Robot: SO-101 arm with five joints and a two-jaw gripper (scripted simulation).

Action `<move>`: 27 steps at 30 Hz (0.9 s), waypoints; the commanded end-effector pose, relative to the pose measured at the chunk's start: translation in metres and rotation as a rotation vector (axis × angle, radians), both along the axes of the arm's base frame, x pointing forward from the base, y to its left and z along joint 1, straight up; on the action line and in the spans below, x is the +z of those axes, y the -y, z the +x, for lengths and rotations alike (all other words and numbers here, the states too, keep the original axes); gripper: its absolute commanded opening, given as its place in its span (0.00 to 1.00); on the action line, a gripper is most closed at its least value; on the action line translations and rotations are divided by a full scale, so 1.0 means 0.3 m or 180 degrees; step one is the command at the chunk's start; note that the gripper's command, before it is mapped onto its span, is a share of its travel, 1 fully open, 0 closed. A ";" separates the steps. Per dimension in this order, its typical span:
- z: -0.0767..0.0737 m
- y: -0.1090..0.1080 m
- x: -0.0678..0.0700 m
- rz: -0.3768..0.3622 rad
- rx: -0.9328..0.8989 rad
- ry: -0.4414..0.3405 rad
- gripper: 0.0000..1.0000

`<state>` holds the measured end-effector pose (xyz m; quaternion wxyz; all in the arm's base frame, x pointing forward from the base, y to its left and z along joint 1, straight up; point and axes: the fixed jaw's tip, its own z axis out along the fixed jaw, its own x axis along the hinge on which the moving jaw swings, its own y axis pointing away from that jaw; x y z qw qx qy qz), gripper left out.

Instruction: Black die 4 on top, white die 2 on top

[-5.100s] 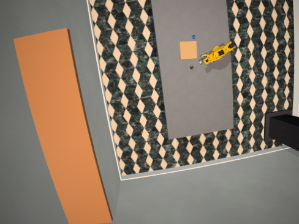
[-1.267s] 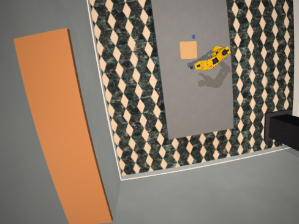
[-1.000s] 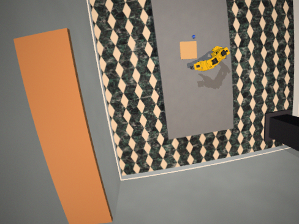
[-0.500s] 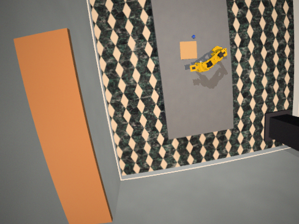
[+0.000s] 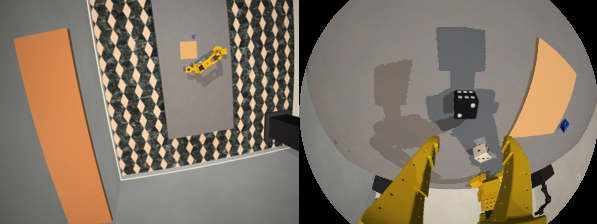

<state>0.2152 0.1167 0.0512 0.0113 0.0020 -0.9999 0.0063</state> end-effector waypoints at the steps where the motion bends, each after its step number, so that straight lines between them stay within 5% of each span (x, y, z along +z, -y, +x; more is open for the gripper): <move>1: 0.011 -0.013 0.027 0.0062 0.0001 0.0113 0.28; 27: 0.025 -0.021 0.040 0.0105 0.0001 0.0197 0.28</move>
